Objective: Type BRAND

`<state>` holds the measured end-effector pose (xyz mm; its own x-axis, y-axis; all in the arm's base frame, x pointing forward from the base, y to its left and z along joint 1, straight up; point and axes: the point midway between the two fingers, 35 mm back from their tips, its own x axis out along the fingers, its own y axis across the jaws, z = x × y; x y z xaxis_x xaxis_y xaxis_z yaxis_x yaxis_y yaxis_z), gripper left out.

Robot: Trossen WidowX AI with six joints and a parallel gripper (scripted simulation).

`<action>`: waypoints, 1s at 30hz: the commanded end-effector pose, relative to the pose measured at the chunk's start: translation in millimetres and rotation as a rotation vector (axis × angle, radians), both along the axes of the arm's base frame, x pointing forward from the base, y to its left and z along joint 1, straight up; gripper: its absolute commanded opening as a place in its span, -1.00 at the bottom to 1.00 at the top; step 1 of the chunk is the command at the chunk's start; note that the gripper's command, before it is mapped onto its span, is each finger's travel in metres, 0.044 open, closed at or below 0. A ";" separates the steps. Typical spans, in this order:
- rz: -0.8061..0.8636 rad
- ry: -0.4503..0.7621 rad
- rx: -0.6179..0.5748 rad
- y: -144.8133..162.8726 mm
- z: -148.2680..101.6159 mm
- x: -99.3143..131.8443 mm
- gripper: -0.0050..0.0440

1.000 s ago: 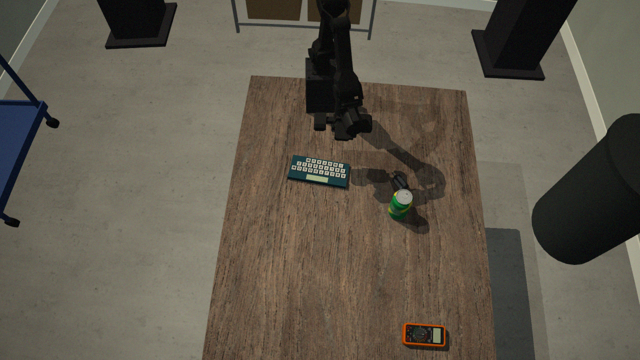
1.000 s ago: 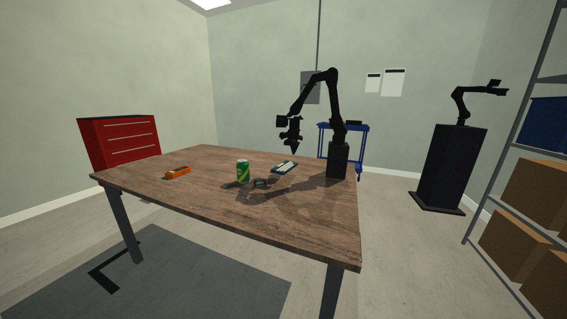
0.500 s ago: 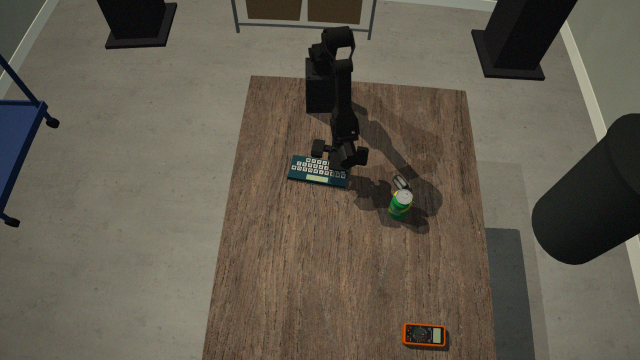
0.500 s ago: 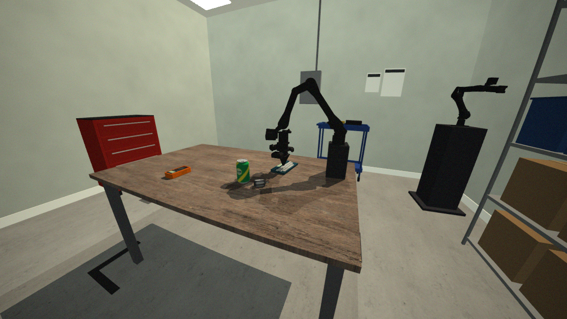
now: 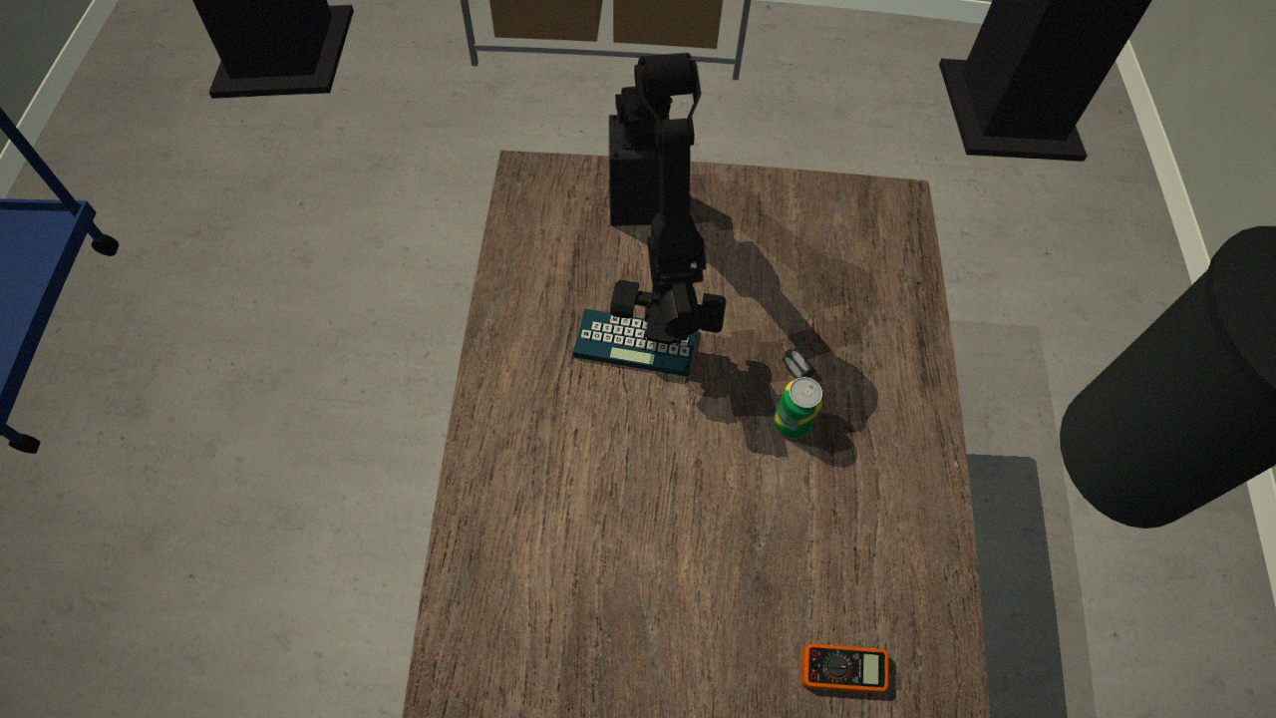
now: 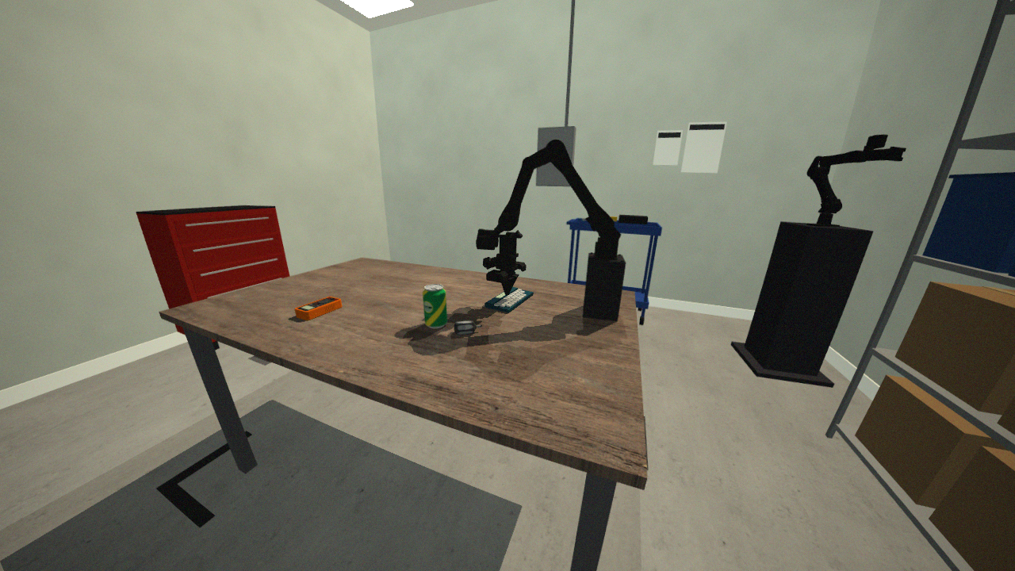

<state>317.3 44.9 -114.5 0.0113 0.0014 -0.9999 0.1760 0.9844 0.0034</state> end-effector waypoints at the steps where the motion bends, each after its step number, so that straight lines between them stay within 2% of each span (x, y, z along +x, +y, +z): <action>1: -0.012 -0.022 0.000 -38.8 7.2 -2.9 -1.00; 3: -0.012 -0.021 0.000 -48.9 7.1 -5.9 -1.00; 14: -0.012 -0.019 0.002 -51.2 6.4 -6.9 -1.00; 16: -0.013 -0.021 -0.002 -62.6 7.1 -7.6 -1.00; 20: -0.014 -0.021 -0.006 -105.4 7.0 -16.0 -1.00; 30: -0.013 -0.013 -0.005 -115.8 4.0 -19.0 -1.00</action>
